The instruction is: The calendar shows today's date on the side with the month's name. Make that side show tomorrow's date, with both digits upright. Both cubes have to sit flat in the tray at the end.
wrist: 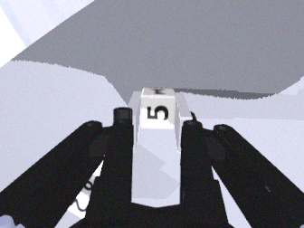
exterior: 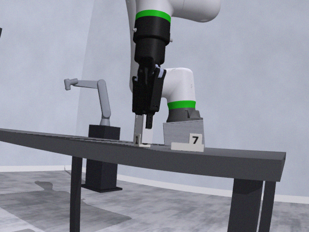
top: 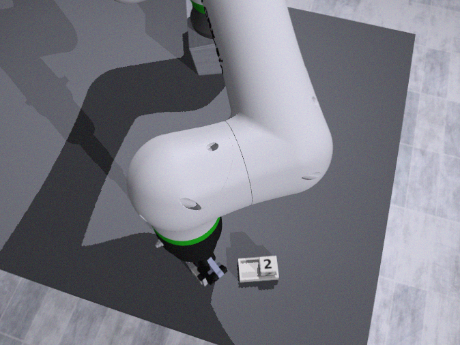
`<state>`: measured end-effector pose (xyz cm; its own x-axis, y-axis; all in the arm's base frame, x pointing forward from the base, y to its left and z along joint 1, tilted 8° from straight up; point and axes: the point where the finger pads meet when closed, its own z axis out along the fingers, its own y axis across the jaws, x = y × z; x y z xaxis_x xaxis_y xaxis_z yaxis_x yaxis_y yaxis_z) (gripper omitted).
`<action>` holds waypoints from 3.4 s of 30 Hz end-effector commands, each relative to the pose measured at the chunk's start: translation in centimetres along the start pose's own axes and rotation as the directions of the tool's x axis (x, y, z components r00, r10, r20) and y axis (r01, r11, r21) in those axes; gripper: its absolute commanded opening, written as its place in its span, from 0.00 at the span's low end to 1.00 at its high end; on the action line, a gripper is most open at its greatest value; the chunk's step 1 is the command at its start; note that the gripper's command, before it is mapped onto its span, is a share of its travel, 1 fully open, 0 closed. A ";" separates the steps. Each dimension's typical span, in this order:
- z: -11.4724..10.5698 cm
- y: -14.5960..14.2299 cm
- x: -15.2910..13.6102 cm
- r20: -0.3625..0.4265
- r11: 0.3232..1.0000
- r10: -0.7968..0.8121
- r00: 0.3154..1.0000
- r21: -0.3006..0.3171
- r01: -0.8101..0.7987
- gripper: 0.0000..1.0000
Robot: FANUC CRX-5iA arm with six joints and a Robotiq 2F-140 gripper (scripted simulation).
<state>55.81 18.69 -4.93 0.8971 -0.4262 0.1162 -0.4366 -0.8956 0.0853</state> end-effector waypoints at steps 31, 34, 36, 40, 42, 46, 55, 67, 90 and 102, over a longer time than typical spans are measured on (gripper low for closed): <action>0.0 0.0 0.0 0.000 1.000 0.000 1.000 0.000 0.000 0.24; 0.0 0.0 0.0 0.000 1.000 0.000 1.000 0.000 0.000 0.24; 0.0 0.0 0.0 0.000 1.000 0.000 1.000 0.000 0.000 0.24; 0.0 0.0 0.0 0.000 1.000 0.000 1.000 0.000 0.000 0.24; 0.0 0.0 0.0 0.000 1.000 0.000 1.000 0.000 0.000 0.24; 0.0 0.0 0.0 0.000 1.000 0.000 1.000 0.000 0.000 0.24; 0.0 0.0 0.0 0.000 1.000 0.000 1.000 0.000 0.000 0.24; 0.0 0.0 0.0 0.000 1.000 0.000 1.000 0.000 0.000 0.31; -1.5 0.0 0.0 0.000 1.000 0.000 1.000 0.000 0.000 0.35; -6.7 0.0 0.0 0.000 1.000 0.000 1.000 0.000 0.000 0.35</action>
<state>55.47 19.35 0.15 0.8971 -0.4262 0.1165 -0.4365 -0.8957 0.0849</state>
